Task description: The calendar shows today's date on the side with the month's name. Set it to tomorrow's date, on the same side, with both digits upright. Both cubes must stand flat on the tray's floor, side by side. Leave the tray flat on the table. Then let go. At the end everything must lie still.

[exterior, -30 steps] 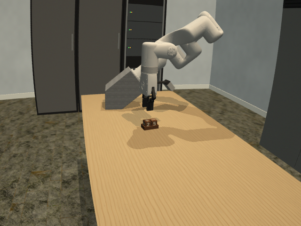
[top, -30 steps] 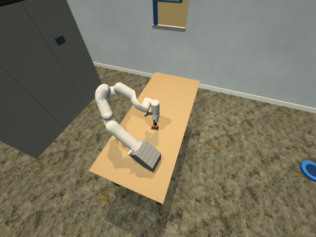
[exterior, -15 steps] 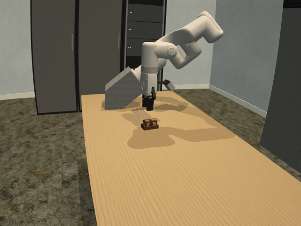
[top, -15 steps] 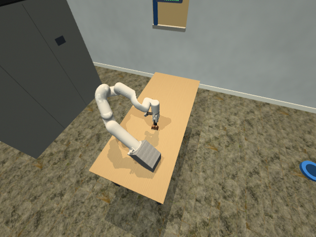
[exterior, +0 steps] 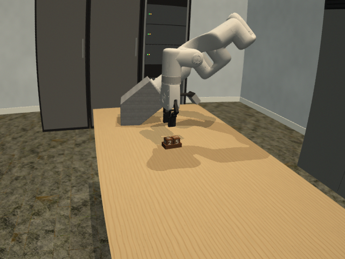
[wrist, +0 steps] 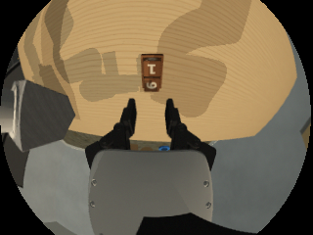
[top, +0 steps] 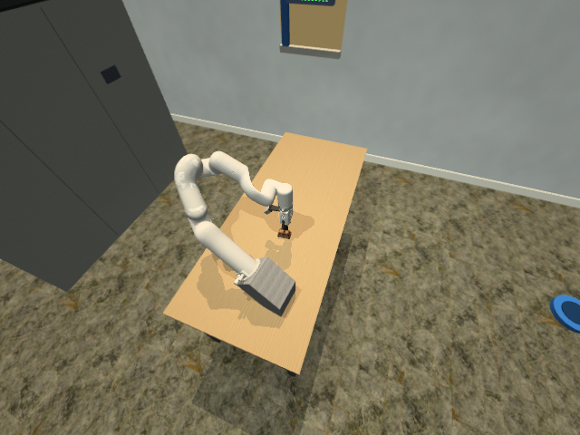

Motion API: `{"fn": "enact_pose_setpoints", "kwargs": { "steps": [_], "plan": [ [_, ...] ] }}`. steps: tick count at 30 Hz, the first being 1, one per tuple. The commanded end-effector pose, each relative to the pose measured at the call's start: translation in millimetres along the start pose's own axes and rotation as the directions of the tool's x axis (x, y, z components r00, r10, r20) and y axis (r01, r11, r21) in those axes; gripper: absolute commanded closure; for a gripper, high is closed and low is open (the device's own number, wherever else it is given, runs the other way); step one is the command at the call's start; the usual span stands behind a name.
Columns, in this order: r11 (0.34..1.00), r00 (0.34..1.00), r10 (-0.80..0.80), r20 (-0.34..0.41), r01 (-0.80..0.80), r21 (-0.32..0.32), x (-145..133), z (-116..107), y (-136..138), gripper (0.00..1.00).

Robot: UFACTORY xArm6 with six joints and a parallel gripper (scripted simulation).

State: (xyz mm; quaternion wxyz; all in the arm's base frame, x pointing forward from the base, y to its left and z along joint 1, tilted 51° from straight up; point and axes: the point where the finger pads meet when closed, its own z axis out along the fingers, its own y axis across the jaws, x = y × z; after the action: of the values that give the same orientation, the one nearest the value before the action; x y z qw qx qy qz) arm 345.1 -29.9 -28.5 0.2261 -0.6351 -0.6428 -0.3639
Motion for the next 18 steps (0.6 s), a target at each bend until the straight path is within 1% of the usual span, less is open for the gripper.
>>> {"fn": "enact_pose_setpoints", "kwargs": {
  "steps": [1, 12, 18],
  "plan": [
    [1.000, 1.000, -0.001, 0.002, 0.001, -0.002, -0.5, -0.2, 0.9, 0.53],
    [1.000, 1.000, -0.001, 0.002, 0.001, -0.003, -0.5, 6.2, 0.9, 0.53],
    [1.000, 1.000, -0.001, 0.002, 0.001, -0.003, -0.6, 14.1, 0.8, 0.53]
  ]
}}
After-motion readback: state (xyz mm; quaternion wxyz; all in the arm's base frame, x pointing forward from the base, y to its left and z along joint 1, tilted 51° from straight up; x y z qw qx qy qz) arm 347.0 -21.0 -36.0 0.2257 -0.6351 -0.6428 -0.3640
